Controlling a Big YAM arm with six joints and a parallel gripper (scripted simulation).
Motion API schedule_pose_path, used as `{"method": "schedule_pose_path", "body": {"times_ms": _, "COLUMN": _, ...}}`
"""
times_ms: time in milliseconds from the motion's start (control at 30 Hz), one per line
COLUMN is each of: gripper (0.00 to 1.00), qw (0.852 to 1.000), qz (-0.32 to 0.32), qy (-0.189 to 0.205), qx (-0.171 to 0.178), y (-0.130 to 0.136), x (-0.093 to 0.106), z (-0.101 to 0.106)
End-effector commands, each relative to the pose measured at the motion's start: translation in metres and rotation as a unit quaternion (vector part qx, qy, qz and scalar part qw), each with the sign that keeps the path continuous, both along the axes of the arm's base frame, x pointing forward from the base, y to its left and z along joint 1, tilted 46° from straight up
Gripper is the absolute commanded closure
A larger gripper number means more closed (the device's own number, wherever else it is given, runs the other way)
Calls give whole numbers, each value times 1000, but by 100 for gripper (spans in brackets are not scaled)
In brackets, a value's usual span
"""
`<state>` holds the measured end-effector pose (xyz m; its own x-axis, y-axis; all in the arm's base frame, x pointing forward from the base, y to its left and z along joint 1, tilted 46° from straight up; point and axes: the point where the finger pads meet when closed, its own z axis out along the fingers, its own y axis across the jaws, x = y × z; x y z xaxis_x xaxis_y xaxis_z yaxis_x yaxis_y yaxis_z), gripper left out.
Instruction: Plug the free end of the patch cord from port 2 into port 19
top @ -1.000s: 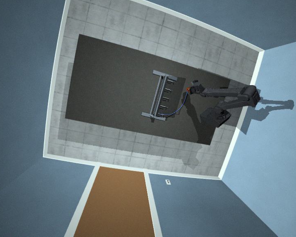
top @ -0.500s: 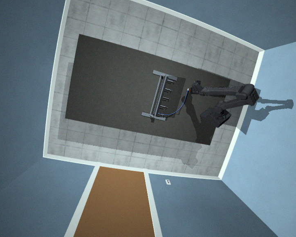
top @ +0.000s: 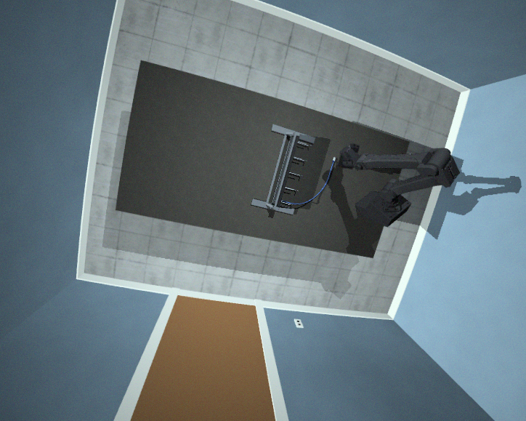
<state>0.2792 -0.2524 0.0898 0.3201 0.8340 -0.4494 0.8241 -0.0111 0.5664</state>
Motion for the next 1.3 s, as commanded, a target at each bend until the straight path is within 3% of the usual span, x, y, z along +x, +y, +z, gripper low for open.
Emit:
{"method": "schedule_pose_path", "body": {"times_ms": 0, "gripper": 100, "qw": 1000, "qz": -11, "qy": -10, "qx": 0, "y": -4, "x": 1, "z": 7}}
{"method": "schedule_pose_path", "body": {"times_ms": 1267, "gripper": 100, "qw": 1000, "qz": -9, "qy": -5, "qx": 6, "y": -3, "x": 3, "z": 2}}
